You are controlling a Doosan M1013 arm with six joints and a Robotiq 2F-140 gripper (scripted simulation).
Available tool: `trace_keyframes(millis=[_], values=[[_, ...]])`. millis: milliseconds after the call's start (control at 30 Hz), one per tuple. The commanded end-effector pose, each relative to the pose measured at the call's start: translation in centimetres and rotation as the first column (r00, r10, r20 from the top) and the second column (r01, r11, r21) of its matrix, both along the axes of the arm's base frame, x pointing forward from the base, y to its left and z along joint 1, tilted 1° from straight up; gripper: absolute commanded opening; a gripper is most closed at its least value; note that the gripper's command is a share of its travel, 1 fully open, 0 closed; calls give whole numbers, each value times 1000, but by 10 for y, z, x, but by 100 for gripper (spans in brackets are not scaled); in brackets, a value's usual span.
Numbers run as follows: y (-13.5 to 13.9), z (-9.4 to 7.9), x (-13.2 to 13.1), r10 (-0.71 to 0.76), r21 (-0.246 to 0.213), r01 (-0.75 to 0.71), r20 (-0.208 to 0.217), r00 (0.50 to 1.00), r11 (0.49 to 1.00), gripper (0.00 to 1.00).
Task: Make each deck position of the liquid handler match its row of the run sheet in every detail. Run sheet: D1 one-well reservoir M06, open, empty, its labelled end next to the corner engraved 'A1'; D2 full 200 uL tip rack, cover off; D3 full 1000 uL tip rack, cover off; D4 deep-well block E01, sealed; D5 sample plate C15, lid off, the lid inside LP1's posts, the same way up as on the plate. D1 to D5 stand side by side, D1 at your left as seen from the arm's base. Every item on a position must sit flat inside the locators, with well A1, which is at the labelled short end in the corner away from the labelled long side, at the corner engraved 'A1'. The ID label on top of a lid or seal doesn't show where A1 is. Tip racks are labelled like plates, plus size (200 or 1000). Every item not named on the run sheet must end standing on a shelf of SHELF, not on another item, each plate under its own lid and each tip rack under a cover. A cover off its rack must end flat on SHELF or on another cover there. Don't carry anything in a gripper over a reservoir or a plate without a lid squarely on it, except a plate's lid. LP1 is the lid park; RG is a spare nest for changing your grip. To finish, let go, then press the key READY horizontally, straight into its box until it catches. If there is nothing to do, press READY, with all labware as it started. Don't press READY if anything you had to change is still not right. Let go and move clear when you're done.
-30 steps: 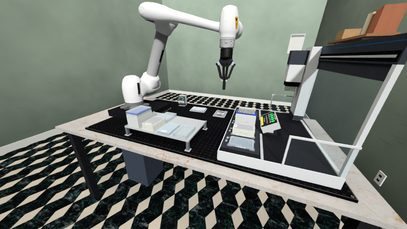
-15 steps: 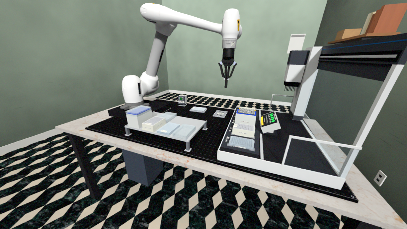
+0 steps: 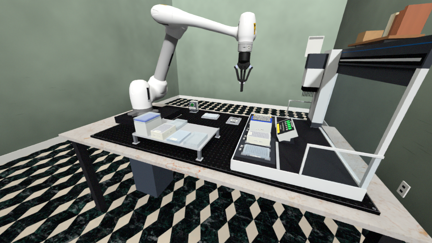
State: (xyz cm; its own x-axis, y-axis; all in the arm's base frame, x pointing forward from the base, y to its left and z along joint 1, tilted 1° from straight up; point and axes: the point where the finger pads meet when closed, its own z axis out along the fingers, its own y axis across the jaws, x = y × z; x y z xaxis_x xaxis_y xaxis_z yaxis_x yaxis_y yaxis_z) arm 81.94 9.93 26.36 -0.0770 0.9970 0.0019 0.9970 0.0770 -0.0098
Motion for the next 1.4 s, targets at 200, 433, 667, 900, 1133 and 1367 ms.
trace_keyframes(millis=[200,433,667,900,1133,1367], values=[[34,1,1,0,1,0,2,1000,1000,10],[59,1,1,-3,1,3,2,1000,1000,10],[94,1,1,-3,1,3,2,1000,1000,10],[112,1,1,-3,1,3,2,1000,1000,10],[112,2,-29,-3,1,3,1,1000,1000,10],[112,2,-54,-3,1,3,1,1000,1000,10]])
